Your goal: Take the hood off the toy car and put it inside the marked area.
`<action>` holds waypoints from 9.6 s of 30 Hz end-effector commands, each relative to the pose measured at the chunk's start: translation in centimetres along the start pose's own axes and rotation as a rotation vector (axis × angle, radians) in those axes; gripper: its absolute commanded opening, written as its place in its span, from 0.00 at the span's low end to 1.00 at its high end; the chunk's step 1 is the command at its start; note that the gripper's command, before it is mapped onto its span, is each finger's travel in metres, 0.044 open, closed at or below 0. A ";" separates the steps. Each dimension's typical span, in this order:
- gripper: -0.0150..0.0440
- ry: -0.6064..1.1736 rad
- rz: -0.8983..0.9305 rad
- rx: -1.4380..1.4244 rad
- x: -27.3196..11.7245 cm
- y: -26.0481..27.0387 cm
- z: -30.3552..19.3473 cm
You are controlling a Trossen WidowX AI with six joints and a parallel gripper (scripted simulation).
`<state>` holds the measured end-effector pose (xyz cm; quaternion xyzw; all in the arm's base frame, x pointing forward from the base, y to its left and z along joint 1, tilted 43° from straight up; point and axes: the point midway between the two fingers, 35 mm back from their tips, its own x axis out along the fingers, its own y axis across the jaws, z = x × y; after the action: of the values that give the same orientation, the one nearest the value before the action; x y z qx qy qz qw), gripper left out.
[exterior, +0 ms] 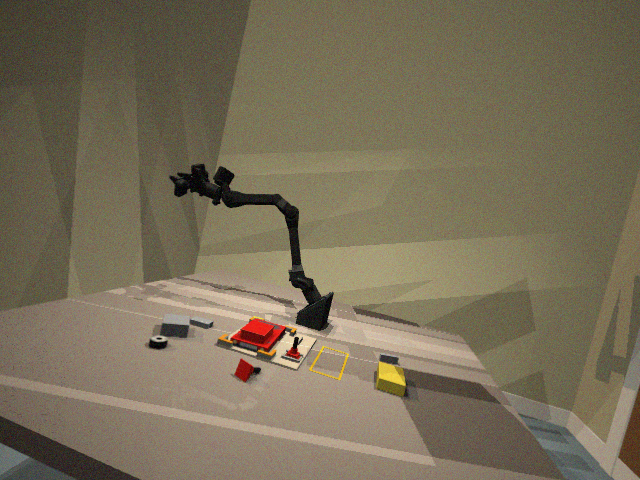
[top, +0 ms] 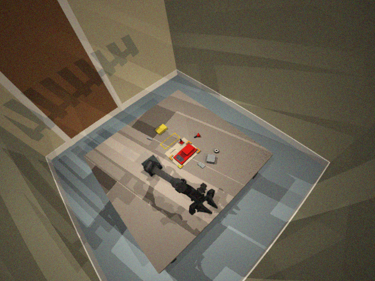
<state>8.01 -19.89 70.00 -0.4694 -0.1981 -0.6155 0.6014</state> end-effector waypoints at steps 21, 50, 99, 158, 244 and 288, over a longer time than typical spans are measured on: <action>1.00 0.415 0.473 0.371 -3.8 21.1 -7.1; 1.00 1.040 1.260 0.153 -32.7 44.7 -5.4; 1.00 1.009 1.546 -0.750 -56.5 40.3 -3.8; 1.00 1.008 1.543 -0.751 -57.3 42.0 -7.3; 0.25 1.015 1.546 -0.741 -57.1 41.6 -6.2; 0.25 1.031 1.573 -0.719 -67.7 39.0 0.5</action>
<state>33.50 8.56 3.51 -0.3007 0.6519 -0.1988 0.6671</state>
